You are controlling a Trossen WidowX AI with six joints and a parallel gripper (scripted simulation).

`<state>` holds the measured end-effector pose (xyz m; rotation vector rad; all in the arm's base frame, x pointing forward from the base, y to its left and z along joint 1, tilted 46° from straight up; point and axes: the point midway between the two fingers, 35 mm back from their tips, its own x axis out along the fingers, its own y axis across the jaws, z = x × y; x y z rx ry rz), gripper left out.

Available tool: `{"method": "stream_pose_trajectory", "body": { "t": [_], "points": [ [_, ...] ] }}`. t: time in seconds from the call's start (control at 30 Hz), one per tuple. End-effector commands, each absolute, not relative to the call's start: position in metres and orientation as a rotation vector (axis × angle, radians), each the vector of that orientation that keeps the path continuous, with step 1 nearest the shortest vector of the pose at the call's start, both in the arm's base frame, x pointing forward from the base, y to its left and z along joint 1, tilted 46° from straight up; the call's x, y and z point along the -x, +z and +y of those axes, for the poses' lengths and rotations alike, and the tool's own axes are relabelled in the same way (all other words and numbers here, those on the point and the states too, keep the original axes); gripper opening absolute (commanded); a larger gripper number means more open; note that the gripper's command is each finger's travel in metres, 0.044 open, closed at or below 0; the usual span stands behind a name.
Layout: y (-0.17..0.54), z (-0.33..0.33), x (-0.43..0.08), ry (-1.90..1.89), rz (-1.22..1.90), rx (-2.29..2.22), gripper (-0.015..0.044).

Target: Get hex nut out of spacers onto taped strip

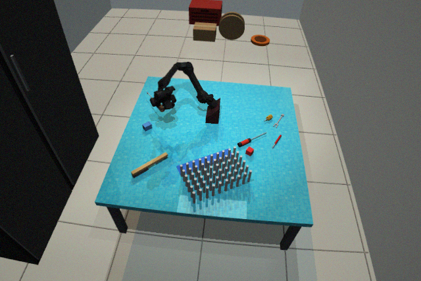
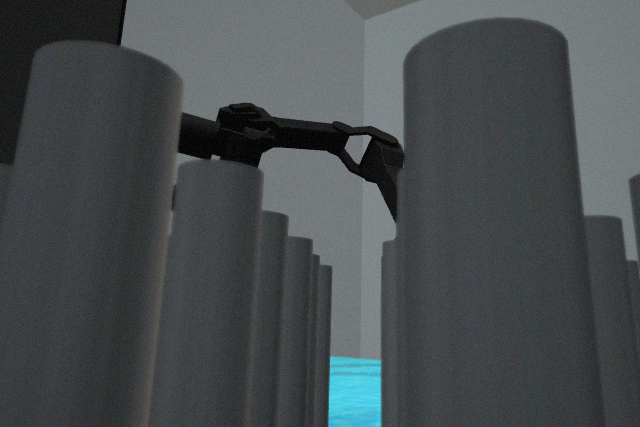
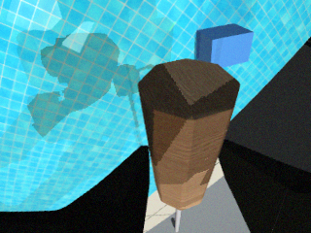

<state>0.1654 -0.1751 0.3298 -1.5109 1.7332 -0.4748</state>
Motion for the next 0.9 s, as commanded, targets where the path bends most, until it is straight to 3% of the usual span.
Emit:
{"method": "stream_pose_trajectory", "body": {
  "t": [0.0,0.87],
  "points": [
    [0.327,-0.177,-0.167,-0.468,1.738,1.511,0.0],
    [0.313,-0.187,-0.173,-0.457,1.74,1.492,0.0]
  ]
}}
